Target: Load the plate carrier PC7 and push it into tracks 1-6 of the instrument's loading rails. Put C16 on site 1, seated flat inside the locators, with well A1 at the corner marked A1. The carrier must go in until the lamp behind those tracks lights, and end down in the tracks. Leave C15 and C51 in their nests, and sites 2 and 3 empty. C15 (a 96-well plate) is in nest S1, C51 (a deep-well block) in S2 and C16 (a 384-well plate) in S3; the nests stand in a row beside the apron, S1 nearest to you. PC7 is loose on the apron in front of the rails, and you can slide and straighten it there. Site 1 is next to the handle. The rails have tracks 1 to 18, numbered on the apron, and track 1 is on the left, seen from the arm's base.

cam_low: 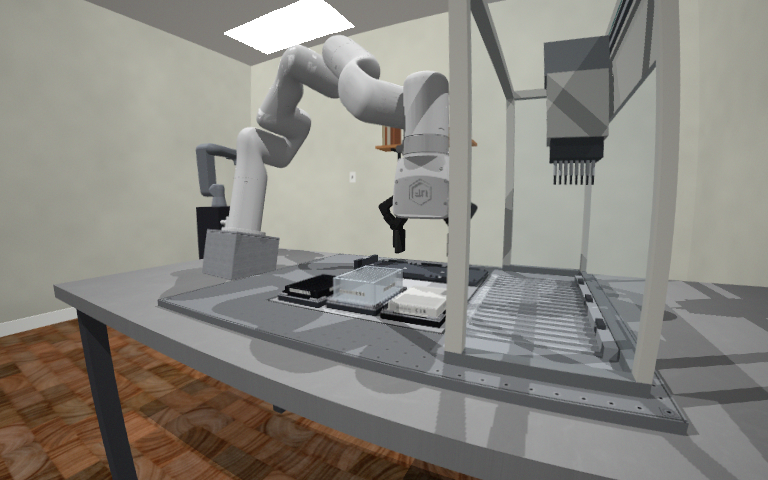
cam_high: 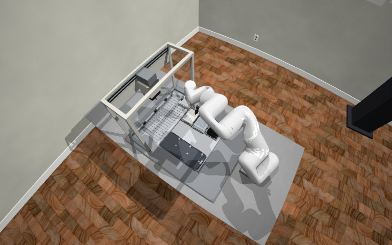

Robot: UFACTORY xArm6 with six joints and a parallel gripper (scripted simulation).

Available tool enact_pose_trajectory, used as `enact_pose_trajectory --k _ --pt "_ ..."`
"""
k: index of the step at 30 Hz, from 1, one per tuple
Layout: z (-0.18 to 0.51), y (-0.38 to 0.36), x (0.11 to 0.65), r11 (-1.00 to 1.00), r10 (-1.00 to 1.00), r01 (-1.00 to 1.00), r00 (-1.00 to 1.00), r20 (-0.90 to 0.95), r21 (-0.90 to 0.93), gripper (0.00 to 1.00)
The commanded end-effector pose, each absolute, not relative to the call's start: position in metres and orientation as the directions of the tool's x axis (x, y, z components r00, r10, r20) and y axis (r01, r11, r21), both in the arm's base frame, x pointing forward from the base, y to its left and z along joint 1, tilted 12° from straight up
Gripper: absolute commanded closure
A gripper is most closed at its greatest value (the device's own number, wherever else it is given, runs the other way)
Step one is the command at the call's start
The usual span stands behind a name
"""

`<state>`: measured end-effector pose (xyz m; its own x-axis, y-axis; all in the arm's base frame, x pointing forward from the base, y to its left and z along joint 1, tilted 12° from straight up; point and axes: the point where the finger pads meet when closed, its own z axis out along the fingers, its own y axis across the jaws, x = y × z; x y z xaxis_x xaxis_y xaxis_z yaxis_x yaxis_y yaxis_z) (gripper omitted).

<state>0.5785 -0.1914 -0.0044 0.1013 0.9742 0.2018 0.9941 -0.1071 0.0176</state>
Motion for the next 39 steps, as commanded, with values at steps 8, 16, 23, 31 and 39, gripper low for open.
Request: enact_pose_trajectory --k 8,16,23,31,39 --pt "-0.018 -0.189 0.581 -0.108 0.975 0.994 0.101 0.2 0.023 0.0" --pt "-0.031 -0.187 0.581 -0.108 0.975 0.994 0.101 0.2 0.023 0.0" --pt "-0.042 -0.184 0.582 -0.108 0.975 0.994 0.101 0.2 0.023 0.0" --pt "-0.052 -0.182 0.582 -0.108 0.975 0.994 0.101 0.2 0.023 0.0" --pt "-0.059 -0.181 0.583 -0.108 0.975 0.994 0.101 0.2 0.023 0.0"
